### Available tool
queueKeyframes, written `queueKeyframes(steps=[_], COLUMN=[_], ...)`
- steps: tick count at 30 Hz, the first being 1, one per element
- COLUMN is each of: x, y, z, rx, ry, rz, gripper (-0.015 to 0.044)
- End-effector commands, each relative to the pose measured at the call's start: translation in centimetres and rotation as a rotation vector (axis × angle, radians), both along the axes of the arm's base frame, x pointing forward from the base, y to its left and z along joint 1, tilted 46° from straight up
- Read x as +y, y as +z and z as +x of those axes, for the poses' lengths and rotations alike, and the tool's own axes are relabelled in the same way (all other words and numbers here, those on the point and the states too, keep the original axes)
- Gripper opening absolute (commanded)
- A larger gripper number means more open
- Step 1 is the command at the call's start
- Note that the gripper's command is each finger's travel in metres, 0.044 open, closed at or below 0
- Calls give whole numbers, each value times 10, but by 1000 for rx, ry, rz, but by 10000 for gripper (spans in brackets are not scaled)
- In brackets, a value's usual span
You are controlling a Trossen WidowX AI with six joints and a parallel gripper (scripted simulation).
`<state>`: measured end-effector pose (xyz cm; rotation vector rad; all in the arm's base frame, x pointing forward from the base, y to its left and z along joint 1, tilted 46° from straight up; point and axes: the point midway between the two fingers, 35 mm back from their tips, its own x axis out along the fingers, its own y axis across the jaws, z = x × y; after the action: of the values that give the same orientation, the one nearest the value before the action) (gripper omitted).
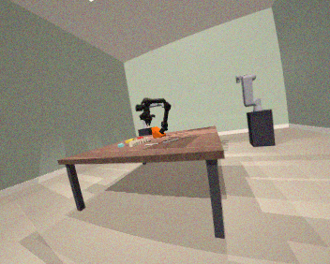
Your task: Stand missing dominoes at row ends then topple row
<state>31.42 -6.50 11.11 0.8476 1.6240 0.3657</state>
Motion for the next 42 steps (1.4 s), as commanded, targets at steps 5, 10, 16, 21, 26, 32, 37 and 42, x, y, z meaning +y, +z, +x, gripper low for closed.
queueKeyframes(steps=[5, 10, 16, 21, 26, 32, 37, 42], x=[0, 15, 35, 51, 68, 85, 86, 86], y=[-17, -34, -53, -69, -84, -99, -100, -100], z=[4, 6, 6, 5, 1, -5, -5, -5], rx=[10, 12, 15, 17, 20, 23, 24, 24], ry=[6, 9, 12, 15, 18, 23, 23, 23], rz=[6, 5, 7, 9, 13, 18, 18, 18], gripper=[107, 107, 107, 107, 107, 107, 107, 107])
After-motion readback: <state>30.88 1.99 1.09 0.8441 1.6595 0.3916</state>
